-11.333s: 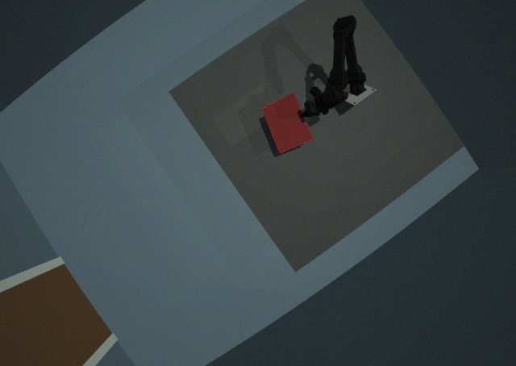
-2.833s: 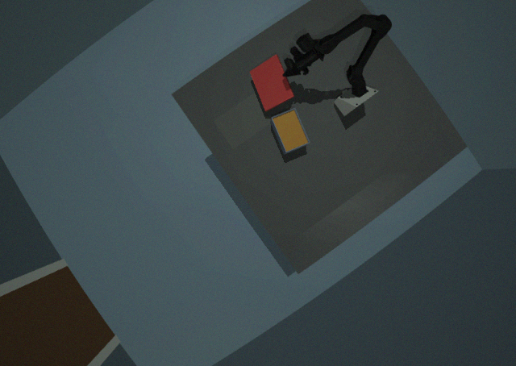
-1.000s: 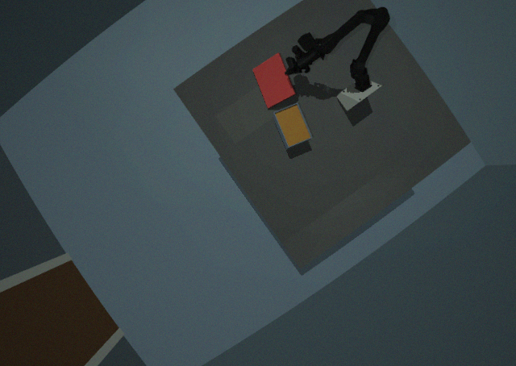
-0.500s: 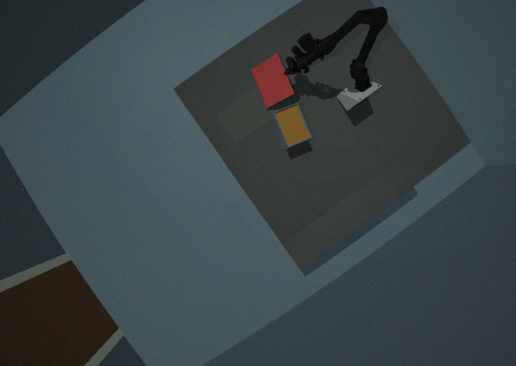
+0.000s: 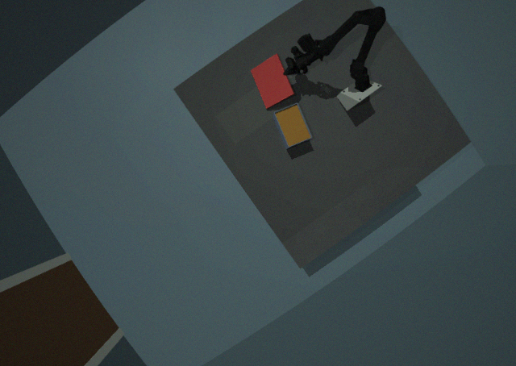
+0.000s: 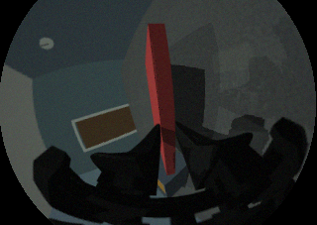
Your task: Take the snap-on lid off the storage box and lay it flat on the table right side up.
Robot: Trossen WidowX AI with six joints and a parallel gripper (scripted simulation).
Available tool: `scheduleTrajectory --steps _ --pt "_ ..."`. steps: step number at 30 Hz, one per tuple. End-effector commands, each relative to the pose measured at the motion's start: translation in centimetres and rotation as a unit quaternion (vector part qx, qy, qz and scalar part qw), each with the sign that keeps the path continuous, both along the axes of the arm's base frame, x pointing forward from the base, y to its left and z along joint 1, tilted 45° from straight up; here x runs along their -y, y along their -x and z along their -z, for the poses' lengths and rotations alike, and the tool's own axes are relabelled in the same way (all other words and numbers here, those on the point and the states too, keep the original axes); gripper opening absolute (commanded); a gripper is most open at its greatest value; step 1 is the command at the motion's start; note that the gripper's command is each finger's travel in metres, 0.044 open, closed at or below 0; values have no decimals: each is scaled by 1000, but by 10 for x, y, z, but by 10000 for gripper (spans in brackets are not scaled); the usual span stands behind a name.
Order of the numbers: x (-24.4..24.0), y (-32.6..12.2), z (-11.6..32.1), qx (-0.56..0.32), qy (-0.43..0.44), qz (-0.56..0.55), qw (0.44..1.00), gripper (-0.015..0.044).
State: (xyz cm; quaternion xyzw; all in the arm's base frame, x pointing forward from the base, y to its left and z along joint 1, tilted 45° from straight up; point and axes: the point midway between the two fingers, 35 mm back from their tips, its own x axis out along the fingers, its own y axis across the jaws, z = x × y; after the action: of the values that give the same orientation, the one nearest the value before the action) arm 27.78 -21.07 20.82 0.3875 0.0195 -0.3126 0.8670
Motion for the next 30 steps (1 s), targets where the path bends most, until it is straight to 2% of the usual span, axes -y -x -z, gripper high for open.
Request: scheduleTrajectory --steps 1,25,26,30 --pt "7 3 14 -16 -6 11 1000 0" --pt "20 3 27 -16 -6 11 1000 0" --pt "16 0 13 -3 1 5 1000 26" --pt "16 0 10 -15 -6 11 1000 131"
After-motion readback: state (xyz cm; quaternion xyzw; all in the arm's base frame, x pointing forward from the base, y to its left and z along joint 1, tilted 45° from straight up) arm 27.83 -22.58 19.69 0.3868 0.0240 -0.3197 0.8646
